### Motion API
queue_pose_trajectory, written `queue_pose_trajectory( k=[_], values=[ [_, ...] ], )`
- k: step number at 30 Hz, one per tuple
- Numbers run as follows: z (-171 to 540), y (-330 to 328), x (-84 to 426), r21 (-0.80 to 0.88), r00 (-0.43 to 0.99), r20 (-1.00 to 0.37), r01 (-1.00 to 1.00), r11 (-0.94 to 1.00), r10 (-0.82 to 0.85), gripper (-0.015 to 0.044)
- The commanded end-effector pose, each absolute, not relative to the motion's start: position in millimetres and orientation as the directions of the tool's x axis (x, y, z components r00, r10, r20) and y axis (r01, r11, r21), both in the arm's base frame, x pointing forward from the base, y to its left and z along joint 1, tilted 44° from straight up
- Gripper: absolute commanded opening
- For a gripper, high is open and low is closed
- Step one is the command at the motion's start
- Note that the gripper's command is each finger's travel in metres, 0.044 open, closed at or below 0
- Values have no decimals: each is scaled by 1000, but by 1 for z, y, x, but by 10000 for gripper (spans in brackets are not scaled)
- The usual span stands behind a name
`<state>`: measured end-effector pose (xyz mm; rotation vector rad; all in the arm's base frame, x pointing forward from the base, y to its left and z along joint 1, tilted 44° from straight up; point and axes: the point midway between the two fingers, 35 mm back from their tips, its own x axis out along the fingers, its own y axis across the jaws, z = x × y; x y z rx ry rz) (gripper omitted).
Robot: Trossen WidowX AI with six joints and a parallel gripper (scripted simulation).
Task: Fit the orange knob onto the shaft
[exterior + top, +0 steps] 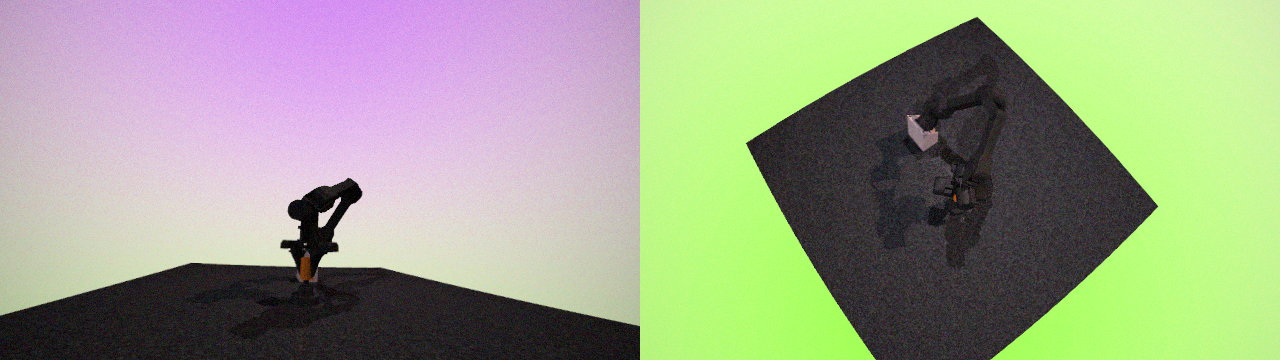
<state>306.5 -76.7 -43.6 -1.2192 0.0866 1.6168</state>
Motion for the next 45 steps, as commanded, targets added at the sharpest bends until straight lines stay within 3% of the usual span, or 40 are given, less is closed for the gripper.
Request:
queue_pose_trajectory(
  k=[1, 10, 17, 28, 37, 45],
  values=[
    [-41, -79, 307, -454, 84, -733, -799, -394, 676, 0],
    [-43, -79, 310, -140, 84, -733, -990, -29, 675, 0],
    [-46, -78, 310, 181, 84, -733, -933, 312, 675, 0],
    [-46, -77, 307, 585, 84, -733, -430, 688, 675, 0],
    [-41, -78, 305, 678, 84, -733, 168, 715, 675, 0],
    [-39, -78, 306, 675, 84, -733, 213, 706, 675, 0]
  ],
)
